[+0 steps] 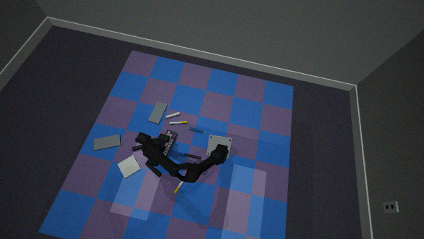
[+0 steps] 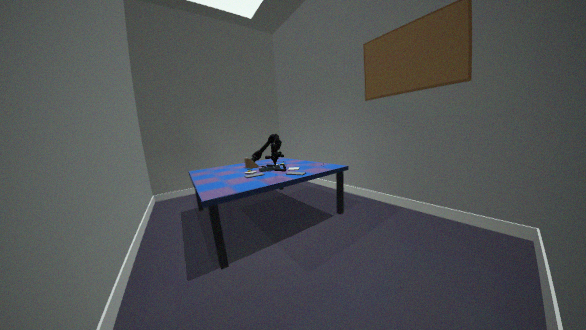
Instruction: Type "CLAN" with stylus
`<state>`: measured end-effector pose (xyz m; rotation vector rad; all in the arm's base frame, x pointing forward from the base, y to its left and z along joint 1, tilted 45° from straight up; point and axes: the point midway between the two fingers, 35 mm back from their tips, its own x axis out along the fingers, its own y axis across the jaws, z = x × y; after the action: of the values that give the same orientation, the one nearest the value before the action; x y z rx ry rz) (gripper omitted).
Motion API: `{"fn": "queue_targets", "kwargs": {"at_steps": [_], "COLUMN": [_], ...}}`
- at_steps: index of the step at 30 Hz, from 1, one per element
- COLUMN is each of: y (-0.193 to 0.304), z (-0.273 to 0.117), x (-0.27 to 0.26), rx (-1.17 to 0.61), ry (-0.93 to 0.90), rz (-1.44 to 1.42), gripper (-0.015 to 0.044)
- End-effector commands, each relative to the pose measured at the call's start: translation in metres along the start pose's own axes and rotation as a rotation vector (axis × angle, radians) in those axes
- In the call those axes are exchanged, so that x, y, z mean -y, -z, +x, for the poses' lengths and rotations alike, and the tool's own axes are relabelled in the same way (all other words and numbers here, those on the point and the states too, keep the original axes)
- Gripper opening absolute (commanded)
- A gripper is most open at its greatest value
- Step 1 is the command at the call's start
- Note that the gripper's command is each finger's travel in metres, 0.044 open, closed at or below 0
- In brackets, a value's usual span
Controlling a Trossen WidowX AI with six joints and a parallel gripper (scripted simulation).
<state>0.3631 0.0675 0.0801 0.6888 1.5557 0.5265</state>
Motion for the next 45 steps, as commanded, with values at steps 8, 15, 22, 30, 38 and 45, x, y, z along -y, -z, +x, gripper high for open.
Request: {"fn": "queue_targets", "kwargs": {"at_steps": [8, 15, 22, 30, 38, 45], "y": [0.001, 0.001, 0.001, 0.001, 0.031, 0.032], "z": [0.002, 0.002, 0.002, 0.002, 0.002, 0.002], "x": [0.066, 0.066, 0.132, 0.132, 0.106, 0.105], "rx": [-0.006, -0.006, -0.005, -0.005, -0.007, -0.007], "ry": [-0.005, -0.005, -0.001, -0.001, -0.003, -0.003], "rz": [0.009, 0.009, 0.009, 0.009, 0.01, 0.01], "gripper": [0.0, 0.0, 0.0, 0.0, 0.0, 0.0]}}
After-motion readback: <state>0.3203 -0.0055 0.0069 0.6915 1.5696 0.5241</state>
